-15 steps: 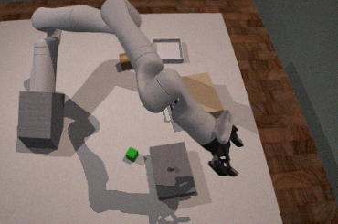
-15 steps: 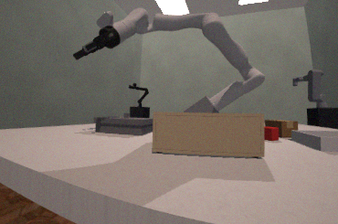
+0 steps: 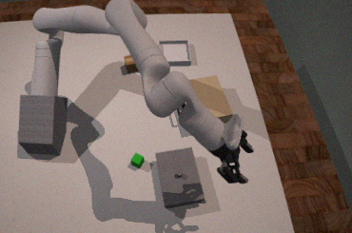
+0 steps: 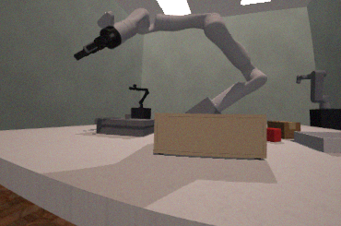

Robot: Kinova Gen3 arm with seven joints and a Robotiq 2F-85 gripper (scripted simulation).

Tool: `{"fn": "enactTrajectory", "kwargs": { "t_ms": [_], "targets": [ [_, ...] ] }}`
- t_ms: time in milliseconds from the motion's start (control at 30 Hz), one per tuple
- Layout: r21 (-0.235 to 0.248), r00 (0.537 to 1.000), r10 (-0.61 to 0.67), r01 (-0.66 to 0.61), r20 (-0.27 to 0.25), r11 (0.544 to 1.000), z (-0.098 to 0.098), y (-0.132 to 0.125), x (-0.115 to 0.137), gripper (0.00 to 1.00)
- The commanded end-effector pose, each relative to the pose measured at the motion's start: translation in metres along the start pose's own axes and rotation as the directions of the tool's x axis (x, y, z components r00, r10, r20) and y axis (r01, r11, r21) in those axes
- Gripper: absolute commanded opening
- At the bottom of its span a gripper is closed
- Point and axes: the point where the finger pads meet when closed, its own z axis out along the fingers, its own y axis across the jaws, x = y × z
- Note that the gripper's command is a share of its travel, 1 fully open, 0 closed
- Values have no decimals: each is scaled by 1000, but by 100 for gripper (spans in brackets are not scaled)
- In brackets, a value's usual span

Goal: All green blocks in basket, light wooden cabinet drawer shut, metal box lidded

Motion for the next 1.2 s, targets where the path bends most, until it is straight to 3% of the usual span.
{"fn": "enactTrajectory", "kwargs": {
  "t_ms": [0,33,67,167,267,400,533,600,767,800,1000,1167],
  "targets": [
    [0,1000,-1,1,-3,1000,-1,0,2,100],
    [0,1000,-1,1,-3,1000,-1,0,2,100],
    [0,1000,-1,1,-2,1000,-1,0,2,10],
    [-3,1000,-10,10,10,1000,-2,1,-3,10],
    [-10,998,-43,44,55,999,-7,3,-19,10],
    [-12,977,-123,127,176,992,-23,10,-64,10],
    [21,915,-214,220,342,975,-57,15,-127,10],
    [21,915,-214,220,342,975,-57,15,-127,10],
    [119,793,-301,282,530,952,-112,10,-199,10],
    [119,793,-301,282,530,952,-118,9,-206,10],
    [230,677,-355,271,645,935,-181,-10,-268,10],
    [256,653,-365,260,664,931,-196,-16,-280,10]
  ]
}}
